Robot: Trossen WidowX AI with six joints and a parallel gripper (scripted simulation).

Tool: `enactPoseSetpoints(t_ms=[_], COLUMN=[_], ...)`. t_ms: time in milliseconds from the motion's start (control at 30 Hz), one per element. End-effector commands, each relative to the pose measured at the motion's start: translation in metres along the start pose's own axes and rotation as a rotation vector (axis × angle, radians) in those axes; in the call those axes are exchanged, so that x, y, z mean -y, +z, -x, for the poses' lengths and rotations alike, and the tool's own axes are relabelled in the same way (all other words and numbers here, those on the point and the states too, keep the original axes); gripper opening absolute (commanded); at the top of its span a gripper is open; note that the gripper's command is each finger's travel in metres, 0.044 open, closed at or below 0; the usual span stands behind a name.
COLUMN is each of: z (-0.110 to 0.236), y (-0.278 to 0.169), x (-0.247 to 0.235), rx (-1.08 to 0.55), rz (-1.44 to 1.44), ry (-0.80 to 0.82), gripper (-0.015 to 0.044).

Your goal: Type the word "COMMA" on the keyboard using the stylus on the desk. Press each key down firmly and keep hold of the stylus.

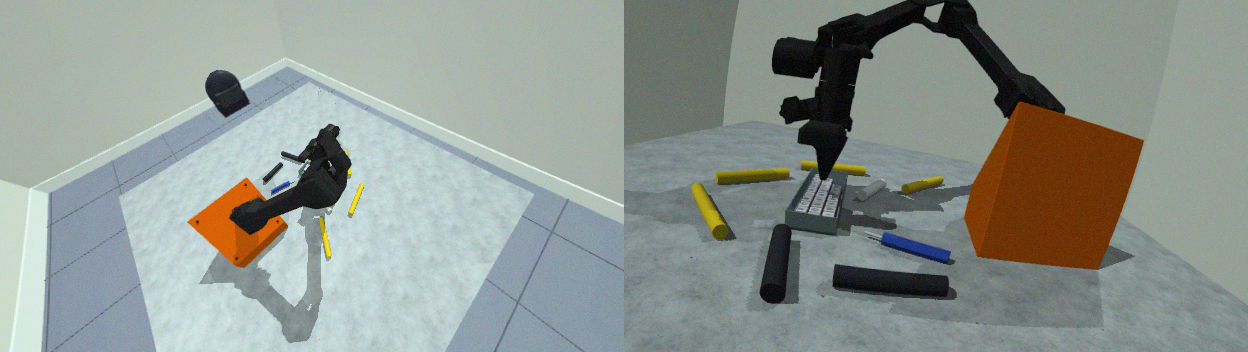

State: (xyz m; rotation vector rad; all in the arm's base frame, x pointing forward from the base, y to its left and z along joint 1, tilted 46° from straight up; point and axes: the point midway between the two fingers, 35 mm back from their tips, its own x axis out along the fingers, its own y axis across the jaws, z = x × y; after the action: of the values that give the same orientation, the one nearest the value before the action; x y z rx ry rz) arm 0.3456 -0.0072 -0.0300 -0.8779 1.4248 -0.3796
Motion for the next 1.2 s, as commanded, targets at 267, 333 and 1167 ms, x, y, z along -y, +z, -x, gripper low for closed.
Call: enactPoseSetpoints(t_ms=[267, 333, 1167], z=[0.0, 0.0, 0.0], y=[0.0, 0.0, -0.031], x=[0.071, 0.071, -0.019], rx=[-0.001, -0.001, -0.001], rz=[0.0, 0.0, 0.002], ry=[-0.005, -0.005, 0.003], gripper=[0.0, 0.0, 0.0])
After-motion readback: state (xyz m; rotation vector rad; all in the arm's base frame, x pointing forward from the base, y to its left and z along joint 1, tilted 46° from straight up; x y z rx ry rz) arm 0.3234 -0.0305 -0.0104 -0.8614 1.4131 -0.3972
